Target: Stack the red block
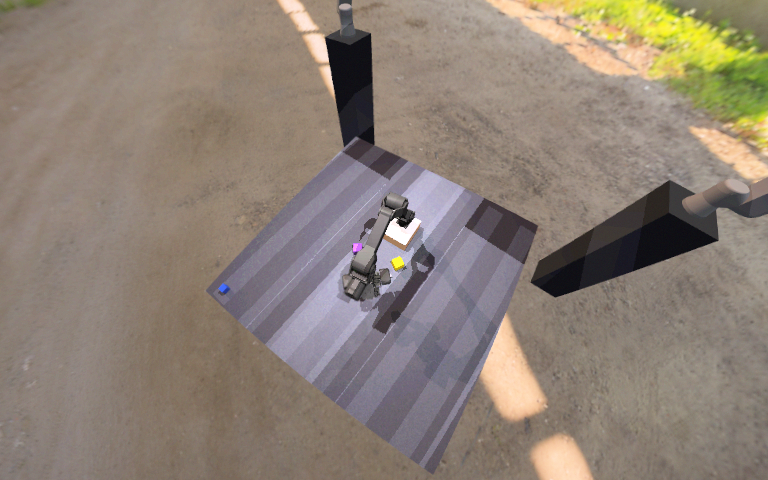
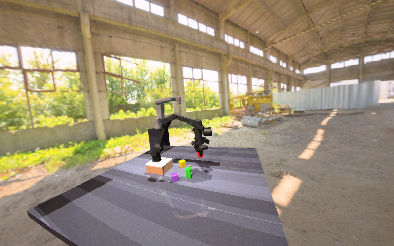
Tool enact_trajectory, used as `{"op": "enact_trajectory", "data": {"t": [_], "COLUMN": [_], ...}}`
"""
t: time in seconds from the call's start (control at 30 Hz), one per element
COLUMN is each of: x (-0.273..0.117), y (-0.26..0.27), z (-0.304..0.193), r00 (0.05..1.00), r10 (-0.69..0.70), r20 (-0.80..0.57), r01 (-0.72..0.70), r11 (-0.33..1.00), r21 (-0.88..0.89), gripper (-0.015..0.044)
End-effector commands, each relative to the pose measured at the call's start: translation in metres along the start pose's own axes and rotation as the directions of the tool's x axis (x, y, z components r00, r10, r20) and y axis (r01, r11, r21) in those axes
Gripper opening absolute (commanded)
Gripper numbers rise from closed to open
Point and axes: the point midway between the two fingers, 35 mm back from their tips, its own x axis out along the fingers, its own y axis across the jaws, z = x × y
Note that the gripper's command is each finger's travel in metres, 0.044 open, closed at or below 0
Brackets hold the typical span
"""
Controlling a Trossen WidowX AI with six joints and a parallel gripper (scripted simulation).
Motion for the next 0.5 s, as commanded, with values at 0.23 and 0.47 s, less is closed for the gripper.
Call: {"op": "enact_trajectory", "data": {"t": [0.23,0.47], "x": [0.000,0.001], "y": [-0.030,-0.039], "z": [-0.070,-0.114], "r00": [1.000,1.000], "r10": [0.002,0.001], "r20": [-0.005,-0.008], "r01": [-0.002,-0.001], "r11": [1.000,1.000], "r21": [0.008,0.008], "gripper": [0.0000,0.0000]}}
